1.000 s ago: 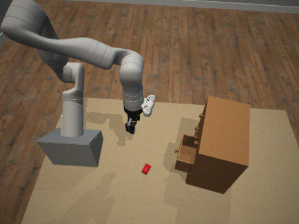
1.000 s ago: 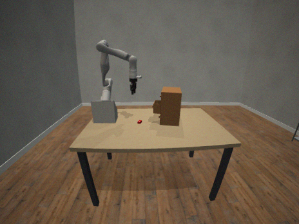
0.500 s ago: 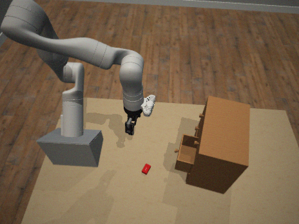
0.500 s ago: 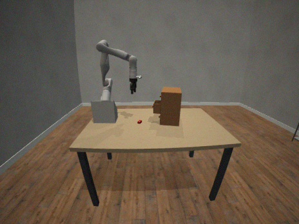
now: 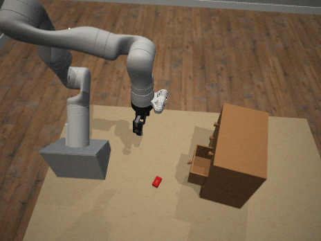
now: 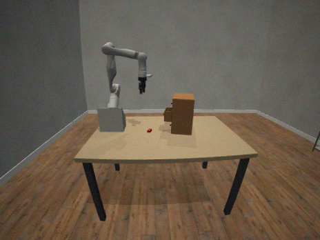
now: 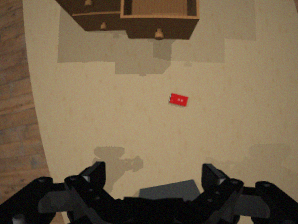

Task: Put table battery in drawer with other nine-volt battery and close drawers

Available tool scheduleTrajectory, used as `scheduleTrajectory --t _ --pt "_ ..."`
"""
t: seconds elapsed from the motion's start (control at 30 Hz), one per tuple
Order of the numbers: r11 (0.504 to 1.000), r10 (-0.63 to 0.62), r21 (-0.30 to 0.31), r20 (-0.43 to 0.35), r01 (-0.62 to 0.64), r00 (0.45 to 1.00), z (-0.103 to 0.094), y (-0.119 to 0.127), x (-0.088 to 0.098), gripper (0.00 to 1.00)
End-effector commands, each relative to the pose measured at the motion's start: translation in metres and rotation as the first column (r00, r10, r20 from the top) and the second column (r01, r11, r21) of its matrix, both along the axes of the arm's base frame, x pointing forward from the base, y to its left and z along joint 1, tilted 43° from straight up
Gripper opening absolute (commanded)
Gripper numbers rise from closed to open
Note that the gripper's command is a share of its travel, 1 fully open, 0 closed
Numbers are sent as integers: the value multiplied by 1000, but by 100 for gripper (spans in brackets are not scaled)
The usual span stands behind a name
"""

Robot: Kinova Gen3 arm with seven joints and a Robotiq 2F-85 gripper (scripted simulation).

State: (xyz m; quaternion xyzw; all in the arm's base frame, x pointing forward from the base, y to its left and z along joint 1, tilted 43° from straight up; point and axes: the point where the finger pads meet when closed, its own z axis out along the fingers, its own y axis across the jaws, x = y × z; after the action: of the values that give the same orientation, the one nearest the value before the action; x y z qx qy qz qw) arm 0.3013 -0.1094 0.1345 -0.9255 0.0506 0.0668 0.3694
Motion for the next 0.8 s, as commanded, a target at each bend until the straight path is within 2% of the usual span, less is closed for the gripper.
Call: scheduleTrajectory --t 0.0,0.2,0.5,0.63,0.77 --pt "1000 -22 -14 8 22 1000 14 -20 6 100" --pt "1000 -22 -14 8 22 1000 31 -35 8 100" --pt "1000 -22 -14 8 22 1000 32 -36 10 100" --pt "1000 -22 -14 8 22 1000 34 -33 21 100" --pt "1000 -22 -14 8 22 1000 36 -28 42 100"
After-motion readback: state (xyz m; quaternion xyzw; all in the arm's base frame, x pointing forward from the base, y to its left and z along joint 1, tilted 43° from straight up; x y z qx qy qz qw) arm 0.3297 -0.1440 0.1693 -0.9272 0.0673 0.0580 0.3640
